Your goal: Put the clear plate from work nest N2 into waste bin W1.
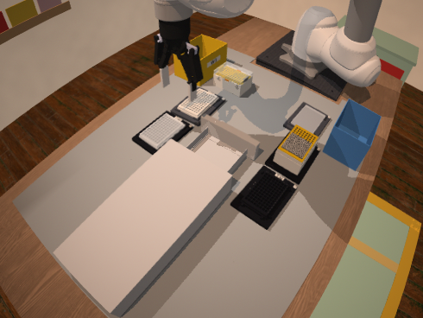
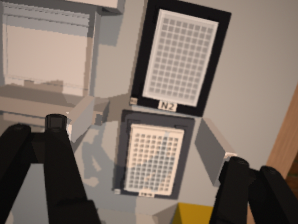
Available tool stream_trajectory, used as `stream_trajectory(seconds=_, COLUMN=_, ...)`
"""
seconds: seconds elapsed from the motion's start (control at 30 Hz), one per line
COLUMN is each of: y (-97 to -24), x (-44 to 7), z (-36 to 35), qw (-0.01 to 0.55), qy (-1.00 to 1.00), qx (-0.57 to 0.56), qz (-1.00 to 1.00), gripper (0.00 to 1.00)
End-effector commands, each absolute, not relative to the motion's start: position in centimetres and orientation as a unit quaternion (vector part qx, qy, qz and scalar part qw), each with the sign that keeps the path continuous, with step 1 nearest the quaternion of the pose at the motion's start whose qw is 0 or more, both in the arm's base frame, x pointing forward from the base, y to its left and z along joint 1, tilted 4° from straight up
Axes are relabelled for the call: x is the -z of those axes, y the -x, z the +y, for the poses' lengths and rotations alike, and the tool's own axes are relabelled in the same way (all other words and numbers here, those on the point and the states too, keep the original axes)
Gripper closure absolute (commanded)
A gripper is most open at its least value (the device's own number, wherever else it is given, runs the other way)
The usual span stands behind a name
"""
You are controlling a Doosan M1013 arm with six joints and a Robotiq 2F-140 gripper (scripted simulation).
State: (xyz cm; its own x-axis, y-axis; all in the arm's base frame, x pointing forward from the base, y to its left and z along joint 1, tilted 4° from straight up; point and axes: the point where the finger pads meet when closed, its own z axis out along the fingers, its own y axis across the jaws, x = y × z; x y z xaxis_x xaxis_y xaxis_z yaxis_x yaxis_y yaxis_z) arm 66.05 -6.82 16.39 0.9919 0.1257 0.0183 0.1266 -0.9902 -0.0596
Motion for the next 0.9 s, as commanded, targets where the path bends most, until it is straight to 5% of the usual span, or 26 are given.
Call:
stream_trajectory(seconds=0.0, y=-67.0, x=-16.0, z=-7.4, qw=0.03, qy=0.998, qx=0.007, qz=-0.063, gripper=0.3)
stream_trajectory(seconds=0.87, y=-71.3, x=-14.1, z=-10.0, qw=0.03, qy=0.998, qx=0.007, qz=-0.063, gripper=0.3)
